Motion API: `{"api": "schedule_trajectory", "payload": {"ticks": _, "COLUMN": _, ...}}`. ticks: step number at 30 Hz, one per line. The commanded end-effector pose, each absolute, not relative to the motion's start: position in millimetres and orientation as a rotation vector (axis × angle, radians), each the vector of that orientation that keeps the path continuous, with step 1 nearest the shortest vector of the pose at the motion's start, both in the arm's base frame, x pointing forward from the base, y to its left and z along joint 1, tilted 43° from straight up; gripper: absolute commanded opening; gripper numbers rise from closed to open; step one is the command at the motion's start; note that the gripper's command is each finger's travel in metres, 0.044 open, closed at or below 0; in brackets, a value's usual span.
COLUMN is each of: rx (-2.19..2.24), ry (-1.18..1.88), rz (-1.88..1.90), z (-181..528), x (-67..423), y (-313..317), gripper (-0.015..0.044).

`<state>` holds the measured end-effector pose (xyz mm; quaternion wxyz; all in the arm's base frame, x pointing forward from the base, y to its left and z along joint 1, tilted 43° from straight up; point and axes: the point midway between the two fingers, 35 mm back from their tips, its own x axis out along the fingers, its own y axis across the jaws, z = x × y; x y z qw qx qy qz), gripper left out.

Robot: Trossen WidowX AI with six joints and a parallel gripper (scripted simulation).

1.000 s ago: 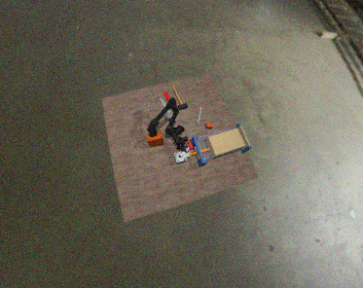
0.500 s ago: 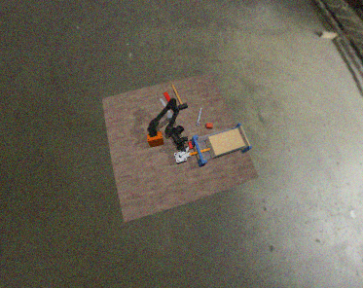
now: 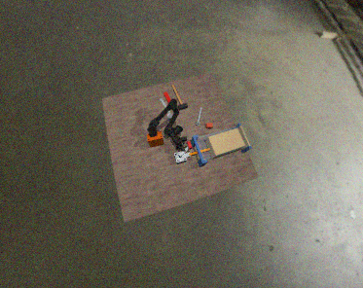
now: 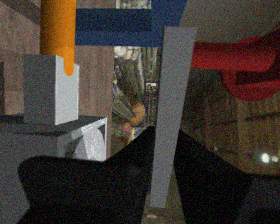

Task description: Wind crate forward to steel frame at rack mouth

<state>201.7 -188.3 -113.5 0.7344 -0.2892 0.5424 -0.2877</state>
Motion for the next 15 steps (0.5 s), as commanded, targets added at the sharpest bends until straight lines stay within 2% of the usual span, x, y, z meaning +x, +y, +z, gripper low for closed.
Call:
{"api": "schedule_trajectory", "payload": {"ticks": 1, "rx": -0.637, "ry": 1.195, "rz": -0.637, "z": -114.8, "x": 199.4, "y": -188.0, "gripper": 0.0000}}
{"api": "schedule_trajectory", "payload": {"ticks": 15, "rx": -0.639, "ry": 1.189, "rz": -0.635, "z": -117.2, "x": 200.2, "y": -186.9, "gripper": 0.0000}}
